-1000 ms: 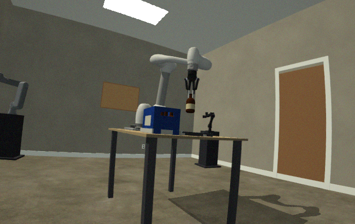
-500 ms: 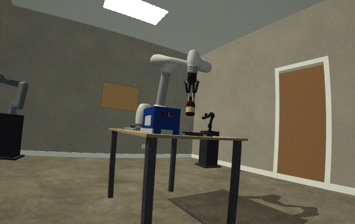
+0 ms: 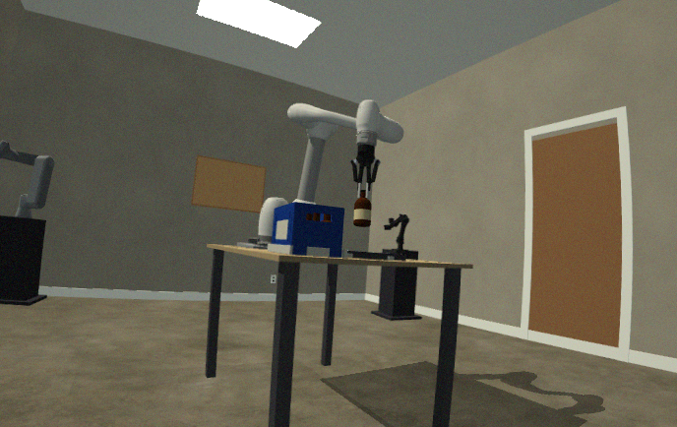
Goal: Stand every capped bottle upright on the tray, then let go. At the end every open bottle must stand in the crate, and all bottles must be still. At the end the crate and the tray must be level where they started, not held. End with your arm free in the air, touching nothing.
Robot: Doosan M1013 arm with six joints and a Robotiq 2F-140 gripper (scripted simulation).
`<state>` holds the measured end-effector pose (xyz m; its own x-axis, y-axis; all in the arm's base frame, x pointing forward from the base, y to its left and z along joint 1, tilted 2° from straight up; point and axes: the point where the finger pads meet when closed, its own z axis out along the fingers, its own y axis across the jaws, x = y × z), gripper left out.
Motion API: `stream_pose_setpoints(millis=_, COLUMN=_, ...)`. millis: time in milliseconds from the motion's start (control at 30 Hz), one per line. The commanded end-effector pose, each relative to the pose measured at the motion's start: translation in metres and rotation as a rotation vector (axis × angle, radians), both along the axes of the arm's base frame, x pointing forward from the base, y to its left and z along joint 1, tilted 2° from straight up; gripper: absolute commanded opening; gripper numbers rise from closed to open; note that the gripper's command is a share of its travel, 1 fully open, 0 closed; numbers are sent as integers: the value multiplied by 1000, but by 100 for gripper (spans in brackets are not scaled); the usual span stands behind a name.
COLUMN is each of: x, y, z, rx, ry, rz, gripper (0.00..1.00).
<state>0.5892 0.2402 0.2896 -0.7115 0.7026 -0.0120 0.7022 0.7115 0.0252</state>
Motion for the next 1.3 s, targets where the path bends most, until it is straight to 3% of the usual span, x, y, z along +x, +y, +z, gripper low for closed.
stream_pose_setpoints(millis=0, x=1, y=0, z=-6, rx=0, ry=0, rz=0, gripper=0)
stream_pose_setpoints(millis=1267, x=2, y=0, z=-68, rx=0, ry=0, rz=0, gripper=0)
